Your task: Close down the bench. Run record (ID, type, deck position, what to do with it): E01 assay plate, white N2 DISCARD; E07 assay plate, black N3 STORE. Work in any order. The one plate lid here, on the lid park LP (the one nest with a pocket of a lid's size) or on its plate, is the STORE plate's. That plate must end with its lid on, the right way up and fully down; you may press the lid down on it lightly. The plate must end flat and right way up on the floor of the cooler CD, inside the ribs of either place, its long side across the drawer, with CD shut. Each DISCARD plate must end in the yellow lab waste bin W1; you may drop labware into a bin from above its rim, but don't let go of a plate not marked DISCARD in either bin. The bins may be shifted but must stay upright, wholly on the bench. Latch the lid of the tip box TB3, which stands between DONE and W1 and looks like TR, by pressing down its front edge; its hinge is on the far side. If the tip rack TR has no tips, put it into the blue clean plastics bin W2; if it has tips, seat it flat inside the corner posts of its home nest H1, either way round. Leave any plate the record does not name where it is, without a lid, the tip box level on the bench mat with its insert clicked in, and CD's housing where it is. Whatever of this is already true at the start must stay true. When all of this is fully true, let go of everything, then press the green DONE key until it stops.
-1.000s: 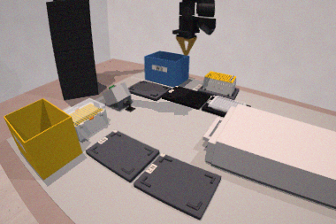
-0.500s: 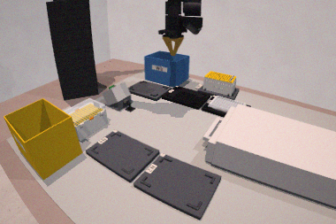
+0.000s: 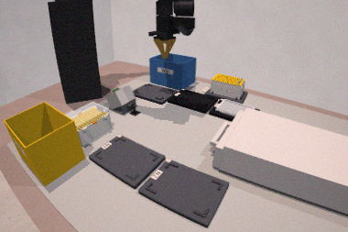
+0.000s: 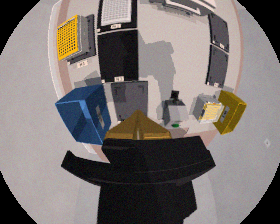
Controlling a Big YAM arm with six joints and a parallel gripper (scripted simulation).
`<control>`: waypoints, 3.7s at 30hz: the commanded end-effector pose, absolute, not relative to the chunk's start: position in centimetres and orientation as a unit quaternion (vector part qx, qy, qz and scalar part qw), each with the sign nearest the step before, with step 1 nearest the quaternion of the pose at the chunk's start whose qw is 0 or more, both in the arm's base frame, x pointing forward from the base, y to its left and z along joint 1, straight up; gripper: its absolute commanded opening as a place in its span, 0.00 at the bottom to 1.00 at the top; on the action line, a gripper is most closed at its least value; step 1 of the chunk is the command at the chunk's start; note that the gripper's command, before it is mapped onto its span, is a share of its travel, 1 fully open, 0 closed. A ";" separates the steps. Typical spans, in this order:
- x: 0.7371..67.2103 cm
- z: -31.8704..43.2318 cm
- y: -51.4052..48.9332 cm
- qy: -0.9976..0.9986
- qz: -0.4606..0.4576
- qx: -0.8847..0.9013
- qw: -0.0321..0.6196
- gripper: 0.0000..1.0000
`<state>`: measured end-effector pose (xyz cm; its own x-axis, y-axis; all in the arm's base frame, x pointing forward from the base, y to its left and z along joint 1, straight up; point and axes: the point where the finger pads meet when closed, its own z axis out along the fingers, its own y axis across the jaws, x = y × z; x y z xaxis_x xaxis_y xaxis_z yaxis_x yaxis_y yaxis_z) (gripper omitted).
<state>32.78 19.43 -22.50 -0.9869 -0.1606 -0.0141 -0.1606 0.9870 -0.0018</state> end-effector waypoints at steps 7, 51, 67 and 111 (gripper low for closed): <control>31.8 -21.5 16.5 0.996 0.006 -0.086 0.023 0.00; 21.5 -22.1 3.7 0.996 -0.002 -0.086 -0.001 0.00; 22.6 -23.8 4.2 0.996 -0.001 -0.092 0.009 0.00; 23.3 -30.8 4.2 0.996 -0.001 -0.089 0.015 0.00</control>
<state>22.00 4.04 -30.97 -0.9856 -0.1690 0.0000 -0.1690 0.9856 -0.0059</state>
